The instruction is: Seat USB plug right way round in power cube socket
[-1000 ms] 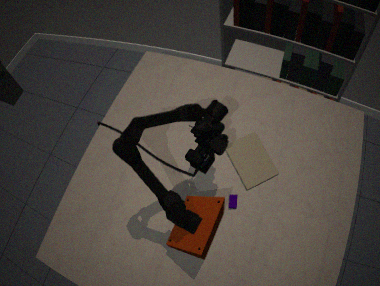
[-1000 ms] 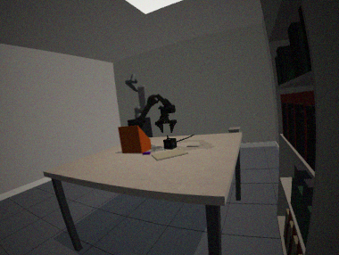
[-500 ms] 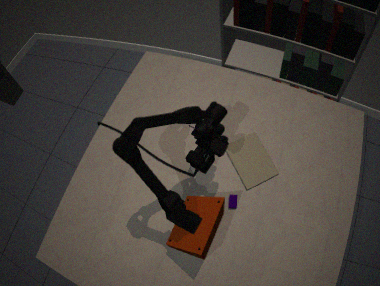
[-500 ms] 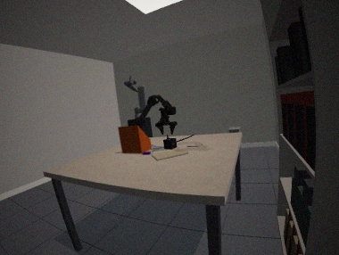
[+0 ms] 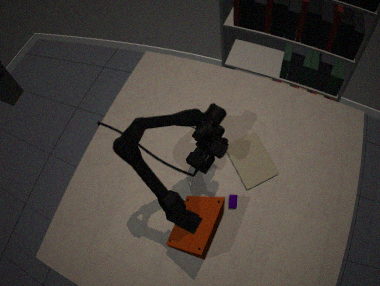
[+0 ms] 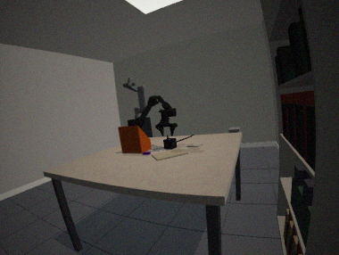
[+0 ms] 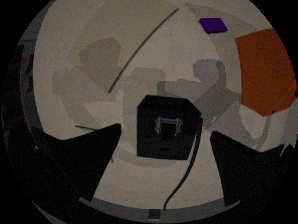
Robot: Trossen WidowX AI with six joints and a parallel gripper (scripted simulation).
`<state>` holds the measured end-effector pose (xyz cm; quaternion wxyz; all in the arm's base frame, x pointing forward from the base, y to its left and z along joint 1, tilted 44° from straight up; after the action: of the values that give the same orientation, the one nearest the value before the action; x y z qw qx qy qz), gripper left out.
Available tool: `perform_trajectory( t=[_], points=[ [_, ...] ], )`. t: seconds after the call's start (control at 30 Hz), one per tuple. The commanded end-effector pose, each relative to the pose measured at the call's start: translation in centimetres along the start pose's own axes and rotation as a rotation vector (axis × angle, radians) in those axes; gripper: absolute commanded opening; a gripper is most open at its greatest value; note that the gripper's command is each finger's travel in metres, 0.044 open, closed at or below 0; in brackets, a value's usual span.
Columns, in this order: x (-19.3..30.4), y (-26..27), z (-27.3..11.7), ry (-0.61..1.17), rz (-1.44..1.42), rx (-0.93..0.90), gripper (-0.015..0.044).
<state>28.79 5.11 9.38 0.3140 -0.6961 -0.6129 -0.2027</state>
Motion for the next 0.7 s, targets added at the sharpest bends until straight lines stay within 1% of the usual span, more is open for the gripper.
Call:
perform_trajectory(
  t=[0.0, 0.47, 0.57, 0.67],
  points=[
    [0.00, 0.01, -0.02, 0.000, 0.000, -0.001, 0.0387],
    [0.00, 0.01, -0.02, 0.000, 0.000, -0.001, 0.0020],
    [0.00, 0.01, -0.02, 0.000, 0.000, -0.001, 0.0000],
    [0.00, 0.01, -0.02, 0.000, 0.000, -0.001, 0.0000]
  ],
)
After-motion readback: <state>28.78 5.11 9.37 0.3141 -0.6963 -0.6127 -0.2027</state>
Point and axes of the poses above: the point midway between the two fingers, 35 mm back from their tips, its own z axis out along the fingers, its own y axis across the jaws, x = y × z, the point moved 8 cm from there along -z, back along the fingers, and after that the axes turned 7 degrees about z, right-handed, at the moved point
